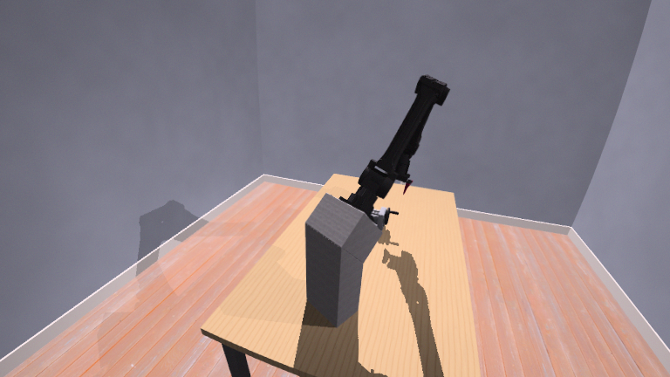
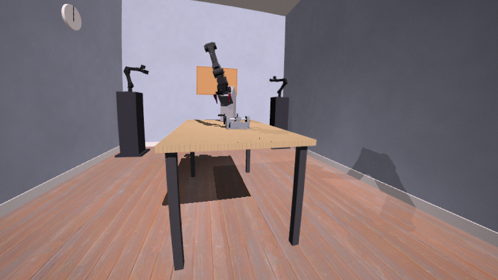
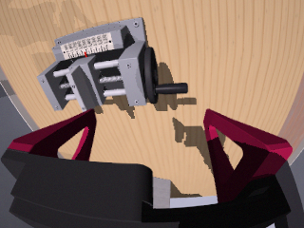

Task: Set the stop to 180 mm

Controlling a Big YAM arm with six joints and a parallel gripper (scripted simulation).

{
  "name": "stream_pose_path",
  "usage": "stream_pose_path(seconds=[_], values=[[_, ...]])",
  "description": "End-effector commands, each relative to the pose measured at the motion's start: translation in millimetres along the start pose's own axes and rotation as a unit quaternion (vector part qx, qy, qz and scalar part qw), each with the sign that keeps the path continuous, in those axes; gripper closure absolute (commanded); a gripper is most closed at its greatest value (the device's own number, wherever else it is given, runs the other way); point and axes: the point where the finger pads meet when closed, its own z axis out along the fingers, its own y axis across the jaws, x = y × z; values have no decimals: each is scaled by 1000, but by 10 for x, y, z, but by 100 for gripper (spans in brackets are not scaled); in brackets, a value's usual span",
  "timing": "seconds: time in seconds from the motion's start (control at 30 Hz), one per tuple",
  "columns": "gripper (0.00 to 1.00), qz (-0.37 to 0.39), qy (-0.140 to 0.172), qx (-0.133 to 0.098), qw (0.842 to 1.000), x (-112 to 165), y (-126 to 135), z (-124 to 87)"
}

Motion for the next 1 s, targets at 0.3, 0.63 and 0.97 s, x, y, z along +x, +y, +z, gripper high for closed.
stream_pose_path(seconds=[0.3,0.63,0.97], values=[[0,353,-35,1,935,250,-372,-172],[0,570,-63,-2,819,268,-319,-180],[0,667,-100,-24,738,99,-388,-252]])
